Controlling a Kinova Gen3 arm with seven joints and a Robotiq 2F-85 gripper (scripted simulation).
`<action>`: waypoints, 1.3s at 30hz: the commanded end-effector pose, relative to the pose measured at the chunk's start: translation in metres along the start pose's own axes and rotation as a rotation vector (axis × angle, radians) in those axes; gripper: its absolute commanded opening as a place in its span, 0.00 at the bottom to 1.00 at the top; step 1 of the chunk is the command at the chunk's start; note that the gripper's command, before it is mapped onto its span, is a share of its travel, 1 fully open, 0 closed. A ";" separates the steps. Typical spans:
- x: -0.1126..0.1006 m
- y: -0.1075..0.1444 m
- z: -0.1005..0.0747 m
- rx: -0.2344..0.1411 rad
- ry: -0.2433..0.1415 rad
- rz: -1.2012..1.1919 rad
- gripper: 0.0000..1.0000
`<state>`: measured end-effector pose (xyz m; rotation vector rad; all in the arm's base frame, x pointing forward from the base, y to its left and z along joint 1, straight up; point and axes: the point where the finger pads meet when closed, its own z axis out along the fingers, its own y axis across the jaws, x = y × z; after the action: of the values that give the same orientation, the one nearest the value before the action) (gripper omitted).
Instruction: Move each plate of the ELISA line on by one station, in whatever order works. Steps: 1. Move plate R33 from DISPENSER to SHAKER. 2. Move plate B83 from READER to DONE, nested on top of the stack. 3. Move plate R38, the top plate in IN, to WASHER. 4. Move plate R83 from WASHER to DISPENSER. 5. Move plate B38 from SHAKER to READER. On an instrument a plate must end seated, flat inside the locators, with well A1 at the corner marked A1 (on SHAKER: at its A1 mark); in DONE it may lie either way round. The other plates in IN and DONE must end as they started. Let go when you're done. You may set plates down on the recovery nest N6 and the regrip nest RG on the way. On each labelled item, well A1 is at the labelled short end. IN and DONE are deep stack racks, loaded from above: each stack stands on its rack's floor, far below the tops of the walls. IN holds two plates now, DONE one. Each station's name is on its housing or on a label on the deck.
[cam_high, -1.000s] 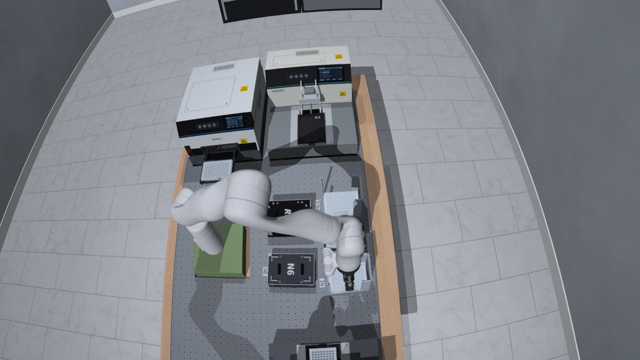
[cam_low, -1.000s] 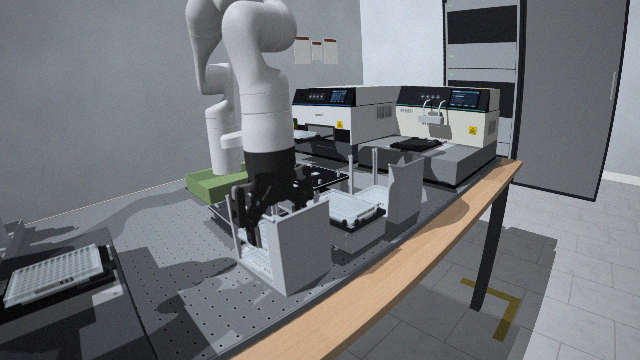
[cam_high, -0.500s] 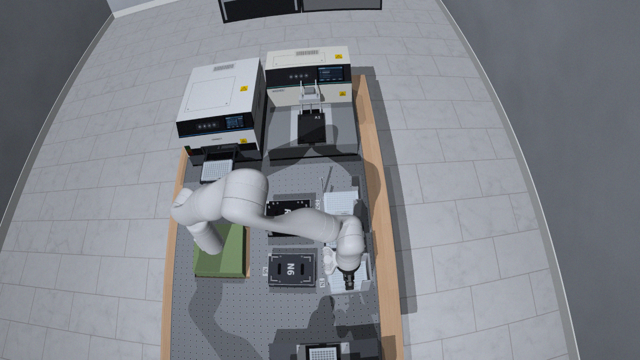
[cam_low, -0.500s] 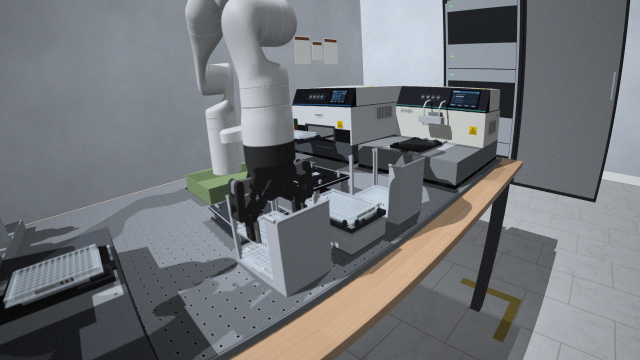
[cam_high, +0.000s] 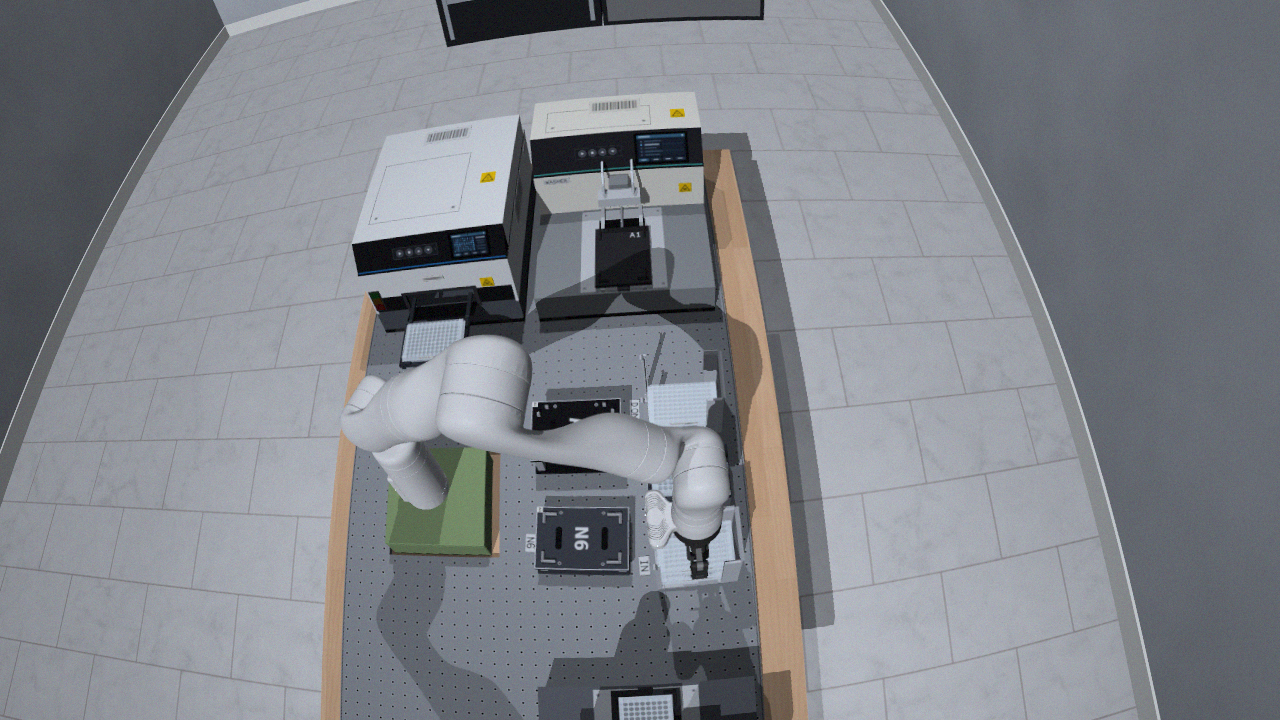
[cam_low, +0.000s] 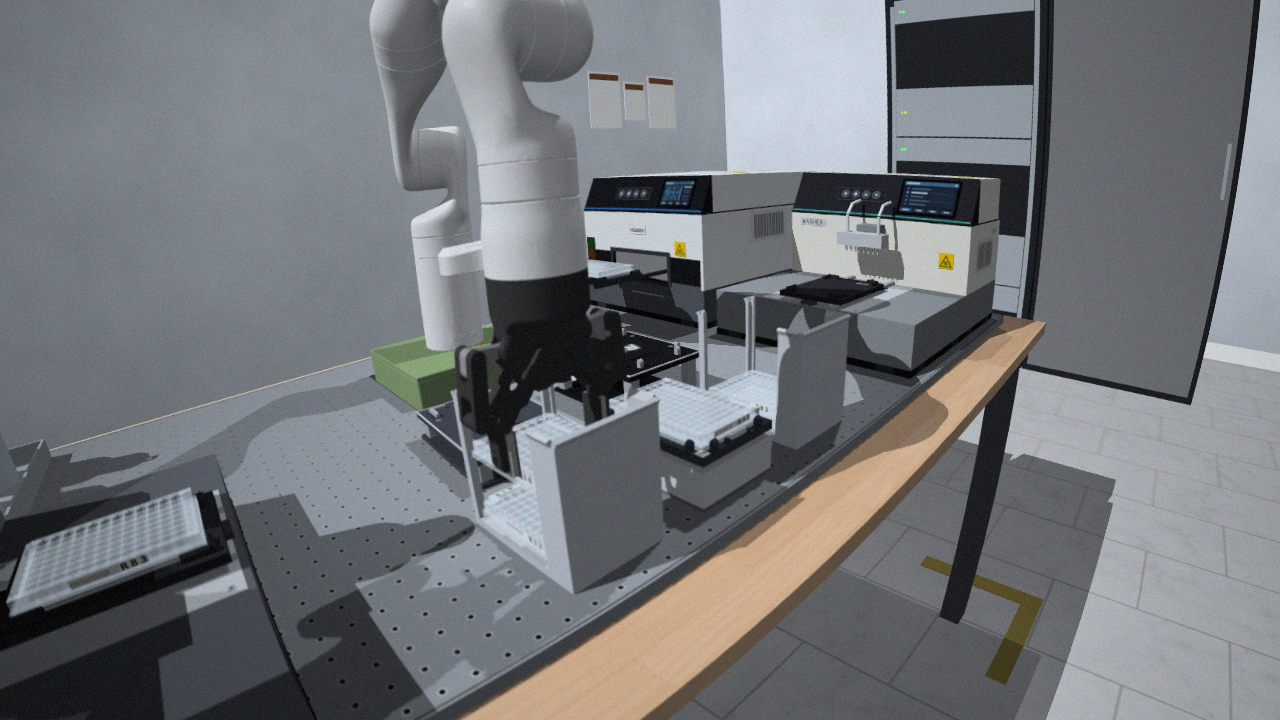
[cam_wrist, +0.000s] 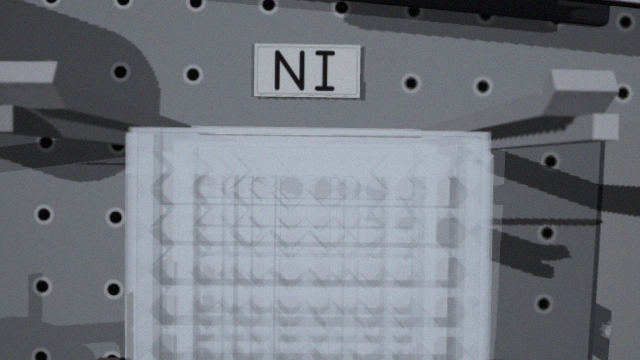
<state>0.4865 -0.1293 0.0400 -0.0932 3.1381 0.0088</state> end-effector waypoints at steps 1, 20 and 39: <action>-0.001 0.000 -0.006 -0.002 -0.003 0.002 0.94; -0.001 0.000 -0.017 -0.002 -0.003 0.001 0.94; -0.001 0.000 -0.029 -0.002 -0.003 0.001 0.94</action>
<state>0.4864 -0.1295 0.0633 -0.0926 3.1382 0.0087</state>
